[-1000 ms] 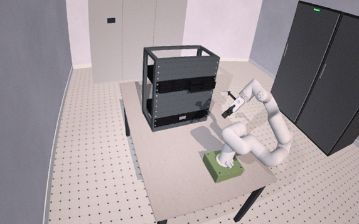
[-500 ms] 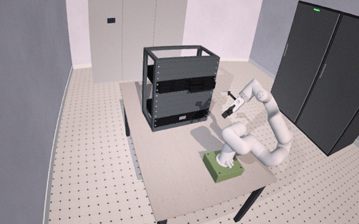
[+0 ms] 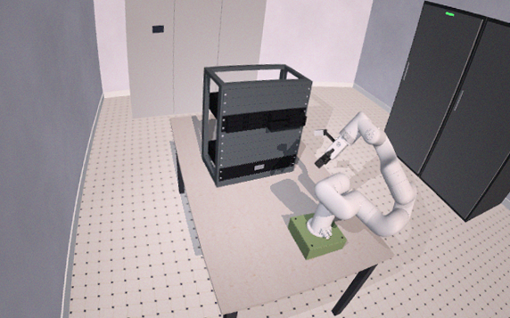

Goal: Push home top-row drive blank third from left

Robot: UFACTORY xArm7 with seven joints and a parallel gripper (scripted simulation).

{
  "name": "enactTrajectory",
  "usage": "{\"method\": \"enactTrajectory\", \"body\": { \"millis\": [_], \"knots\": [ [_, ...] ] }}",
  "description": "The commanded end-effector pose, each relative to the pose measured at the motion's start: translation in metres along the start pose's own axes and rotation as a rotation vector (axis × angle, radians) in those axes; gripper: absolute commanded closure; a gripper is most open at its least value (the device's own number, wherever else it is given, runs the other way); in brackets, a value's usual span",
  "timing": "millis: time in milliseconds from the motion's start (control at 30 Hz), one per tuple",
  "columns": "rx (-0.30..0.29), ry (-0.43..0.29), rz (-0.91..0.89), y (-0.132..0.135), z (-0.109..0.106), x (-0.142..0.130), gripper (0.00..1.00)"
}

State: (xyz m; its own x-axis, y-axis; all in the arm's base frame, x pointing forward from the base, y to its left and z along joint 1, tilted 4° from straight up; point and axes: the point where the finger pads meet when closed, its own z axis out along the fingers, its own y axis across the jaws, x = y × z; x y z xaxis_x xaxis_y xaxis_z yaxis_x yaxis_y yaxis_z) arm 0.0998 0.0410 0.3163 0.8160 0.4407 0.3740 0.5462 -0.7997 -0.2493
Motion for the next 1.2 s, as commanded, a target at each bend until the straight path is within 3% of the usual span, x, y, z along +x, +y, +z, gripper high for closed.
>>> {"method": "enactTrajectory", "body": {
  "millis": [0, 533, 1167],
  "knots": [
    [0.003, 0.001, 0.000, 0.000, 0.000, 0.001, 0.00],
    [0.048, -0.006, 0.003, -0.005, 0.002, 0.004, 0.00],
    [0.178, -0.032, 0.017, -0.020, 0.008, 0.014, 0.00]
  ]
}}
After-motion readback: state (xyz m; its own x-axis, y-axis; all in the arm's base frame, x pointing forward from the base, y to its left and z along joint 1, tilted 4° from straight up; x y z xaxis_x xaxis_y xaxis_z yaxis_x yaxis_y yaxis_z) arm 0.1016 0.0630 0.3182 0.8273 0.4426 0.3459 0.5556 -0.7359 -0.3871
